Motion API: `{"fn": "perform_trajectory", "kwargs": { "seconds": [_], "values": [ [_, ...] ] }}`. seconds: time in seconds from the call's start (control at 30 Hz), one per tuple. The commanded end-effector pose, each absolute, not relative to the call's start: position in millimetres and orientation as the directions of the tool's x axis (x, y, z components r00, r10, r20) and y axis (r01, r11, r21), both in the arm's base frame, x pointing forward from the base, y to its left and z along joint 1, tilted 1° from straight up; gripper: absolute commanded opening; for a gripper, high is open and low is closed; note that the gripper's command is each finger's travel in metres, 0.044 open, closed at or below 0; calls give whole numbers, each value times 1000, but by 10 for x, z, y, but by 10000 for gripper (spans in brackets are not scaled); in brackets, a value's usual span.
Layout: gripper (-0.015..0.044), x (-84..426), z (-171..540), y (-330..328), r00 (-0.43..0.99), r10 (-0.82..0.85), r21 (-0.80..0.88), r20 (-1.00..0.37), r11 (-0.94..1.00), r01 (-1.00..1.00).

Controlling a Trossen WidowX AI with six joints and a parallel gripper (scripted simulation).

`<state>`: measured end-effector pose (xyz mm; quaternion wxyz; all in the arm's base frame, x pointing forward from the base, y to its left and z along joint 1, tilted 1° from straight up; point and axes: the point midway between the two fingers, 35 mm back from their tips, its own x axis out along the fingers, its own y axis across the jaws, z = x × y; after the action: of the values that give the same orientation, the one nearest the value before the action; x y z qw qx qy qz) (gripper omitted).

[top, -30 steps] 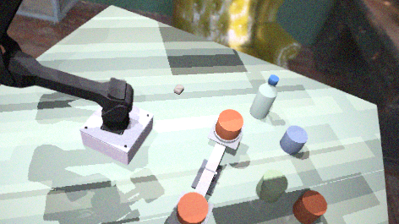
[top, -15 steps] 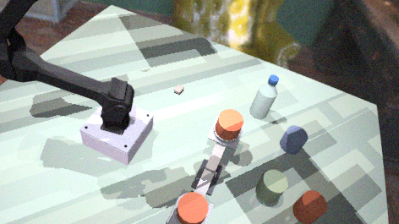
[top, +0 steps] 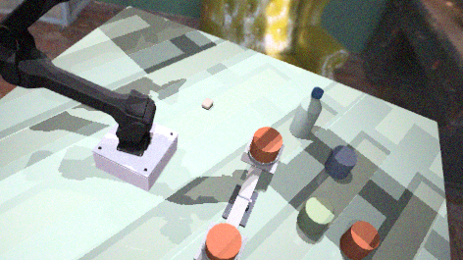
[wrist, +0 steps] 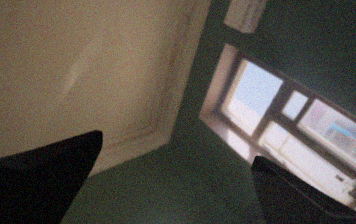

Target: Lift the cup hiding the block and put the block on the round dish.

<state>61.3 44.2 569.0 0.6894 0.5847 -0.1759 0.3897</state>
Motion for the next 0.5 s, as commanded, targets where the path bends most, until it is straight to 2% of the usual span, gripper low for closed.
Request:
{"fn": "perform_trajectory", "kwargs": {
  "seconds": [0.0,0.23,0.47],
  "values": [
    [440,841,5518,432,707,309,716,636,106,-690],
    [440,1218,5154,387,828,259,778,498,290,-558],
    [440,1492,4891,354,888,228,766,400,449,-460]
  ]
}}
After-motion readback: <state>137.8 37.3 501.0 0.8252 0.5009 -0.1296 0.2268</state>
